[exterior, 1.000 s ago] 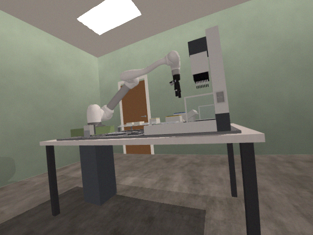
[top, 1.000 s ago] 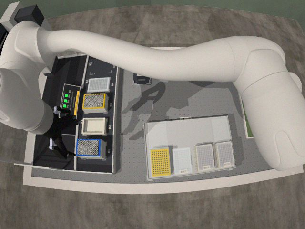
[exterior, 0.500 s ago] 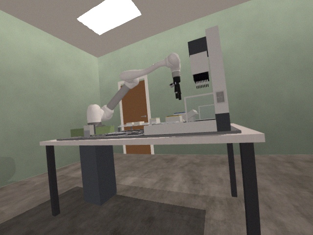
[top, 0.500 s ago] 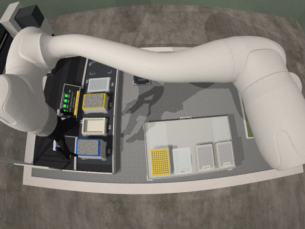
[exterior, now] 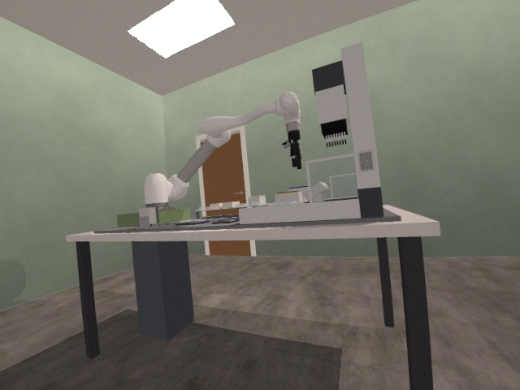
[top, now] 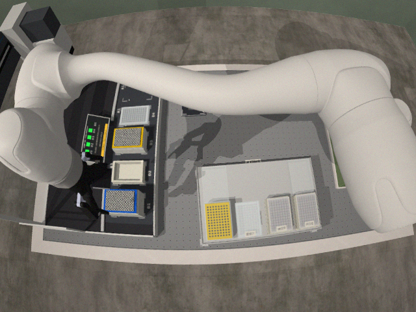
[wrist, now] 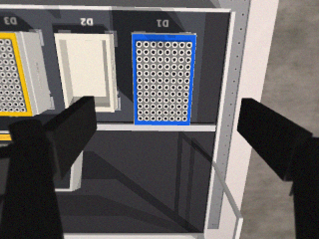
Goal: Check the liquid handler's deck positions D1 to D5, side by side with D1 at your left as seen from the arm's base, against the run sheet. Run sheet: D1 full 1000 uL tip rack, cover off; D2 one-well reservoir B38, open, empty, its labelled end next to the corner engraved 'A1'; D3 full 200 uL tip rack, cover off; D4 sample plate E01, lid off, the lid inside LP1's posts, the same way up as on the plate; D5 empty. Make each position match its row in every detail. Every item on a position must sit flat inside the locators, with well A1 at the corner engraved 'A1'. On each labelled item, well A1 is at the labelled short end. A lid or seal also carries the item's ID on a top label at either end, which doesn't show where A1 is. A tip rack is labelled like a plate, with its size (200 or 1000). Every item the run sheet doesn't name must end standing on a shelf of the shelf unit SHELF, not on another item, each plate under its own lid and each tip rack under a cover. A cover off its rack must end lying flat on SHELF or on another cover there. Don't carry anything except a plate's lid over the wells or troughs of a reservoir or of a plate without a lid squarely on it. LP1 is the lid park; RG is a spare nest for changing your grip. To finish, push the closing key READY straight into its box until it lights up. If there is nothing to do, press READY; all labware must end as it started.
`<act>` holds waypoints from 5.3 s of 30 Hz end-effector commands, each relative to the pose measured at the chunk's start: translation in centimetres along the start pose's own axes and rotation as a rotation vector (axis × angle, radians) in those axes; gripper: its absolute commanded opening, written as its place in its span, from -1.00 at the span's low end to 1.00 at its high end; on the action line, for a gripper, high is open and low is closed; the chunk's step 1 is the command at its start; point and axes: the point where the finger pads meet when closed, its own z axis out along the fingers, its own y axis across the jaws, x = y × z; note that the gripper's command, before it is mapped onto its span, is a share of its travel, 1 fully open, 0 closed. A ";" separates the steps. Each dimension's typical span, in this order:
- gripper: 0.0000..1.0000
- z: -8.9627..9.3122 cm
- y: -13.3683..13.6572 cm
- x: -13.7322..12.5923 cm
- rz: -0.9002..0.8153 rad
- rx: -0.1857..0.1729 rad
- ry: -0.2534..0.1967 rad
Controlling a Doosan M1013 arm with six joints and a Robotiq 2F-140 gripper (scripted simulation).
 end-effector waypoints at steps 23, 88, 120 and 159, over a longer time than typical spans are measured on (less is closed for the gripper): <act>0.59 3.2 0.0 0.0 0.000 0.000 -0.002; 0.59 12.7 0.0 0.0 0.000 0.000 -0.002; 0.59 17.1 0.0 0.0 0.000 0.000 -0.002; -0.80 17.1 0.0 0.0 0.000 0.000 -0.002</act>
